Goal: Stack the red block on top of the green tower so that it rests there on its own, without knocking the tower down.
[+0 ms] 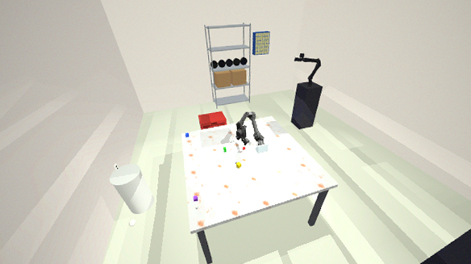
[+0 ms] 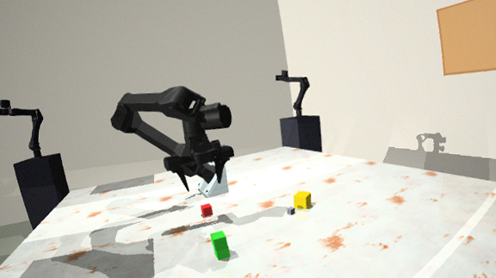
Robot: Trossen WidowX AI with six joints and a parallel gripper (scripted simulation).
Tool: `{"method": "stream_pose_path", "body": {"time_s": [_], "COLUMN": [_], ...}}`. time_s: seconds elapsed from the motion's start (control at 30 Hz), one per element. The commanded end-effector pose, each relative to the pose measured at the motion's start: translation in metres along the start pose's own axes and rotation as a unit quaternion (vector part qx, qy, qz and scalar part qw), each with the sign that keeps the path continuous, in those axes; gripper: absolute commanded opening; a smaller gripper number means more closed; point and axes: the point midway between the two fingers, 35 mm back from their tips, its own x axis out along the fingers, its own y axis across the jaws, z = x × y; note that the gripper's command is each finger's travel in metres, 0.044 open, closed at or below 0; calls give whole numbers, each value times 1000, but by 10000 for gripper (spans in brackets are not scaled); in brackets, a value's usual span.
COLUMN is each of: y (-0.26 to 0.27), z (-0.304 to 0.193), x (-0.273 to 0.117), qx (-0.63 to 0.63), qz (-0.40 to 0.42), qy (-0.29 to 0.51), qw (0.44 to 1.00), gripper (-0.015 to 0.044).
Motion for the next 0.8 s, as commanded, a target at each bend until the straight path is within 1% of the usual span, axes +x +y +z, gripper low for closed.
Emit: {"method": "stream_pose_path", "body": {"time_s": [0.0, 0.3, 0.77], "y": [-2, -4, -4], "z": [-2, -3, -4], "x": [1, 42, 54], "qx": [2, 3, 3], "qz": [-6, -7, -6], "qy": [1, 1, 1], "qw": [1000, 1000, 1000], "gripper": [440, 440, 440]}}
